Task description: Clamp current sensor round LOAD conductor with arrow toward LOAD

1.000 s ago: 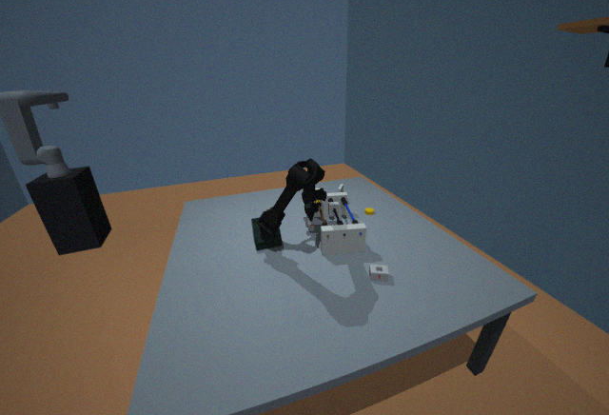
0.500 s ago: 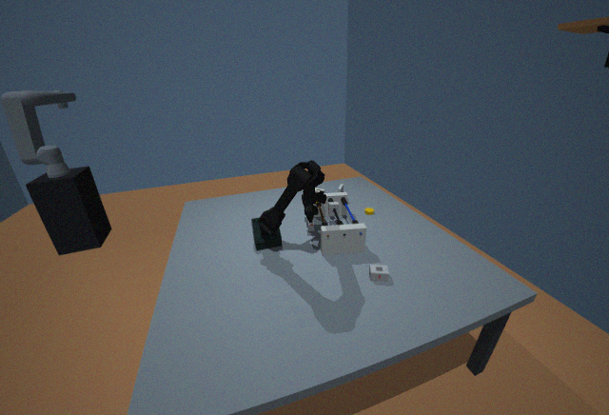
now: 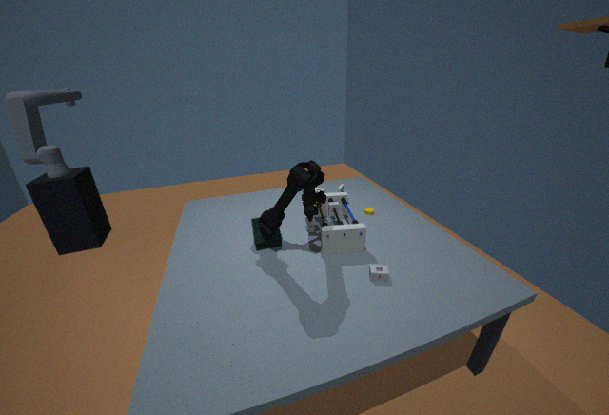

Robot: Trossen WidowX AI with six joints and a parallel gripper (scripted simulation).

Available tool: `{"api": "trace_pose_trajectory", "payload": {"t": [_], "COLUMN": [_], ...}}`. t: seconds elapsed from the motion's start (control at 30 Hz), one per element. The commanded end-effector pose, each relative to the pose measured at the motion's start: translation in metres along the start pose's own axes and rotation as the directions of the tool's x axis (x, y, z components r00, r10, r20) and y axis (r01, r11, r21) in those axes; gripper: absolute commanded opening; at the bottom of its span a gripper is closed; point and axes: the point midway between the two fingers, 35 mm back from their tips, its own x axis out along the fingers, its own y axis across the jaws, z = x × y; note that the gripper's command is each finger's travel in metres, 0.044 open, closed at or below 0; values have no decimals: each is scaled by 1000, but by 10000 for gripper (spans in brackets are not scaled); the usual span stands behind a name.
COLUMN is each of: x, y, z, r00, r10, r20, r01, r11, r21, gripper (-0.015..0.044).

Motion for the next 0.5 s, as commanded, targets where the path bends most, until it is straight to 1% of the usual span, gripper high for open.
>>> {"api": "trace_pose_trajectory", "payload": {"t": [0.0, 0.03, 0.17, 0.3, 0.47], "x": [0, 0, -8, -27, -52], "y": [0, 0, 1, 4, 5], "z": [0, 0, 1, 4, 5], "r00": [1000, 1000, 1000, 1000, 1000], "r10": [-1, -1, 1, 3, 3], "r20": [-1, -1, -1, -2, -3], "r01": [1, 1, -1, -3, -4], "r11": [1000, 1000, 1000, 1000, 1000], "r21": [1, 1, 0, -1, -3], "gripper": [215, 208, 103, 0, 0]}}
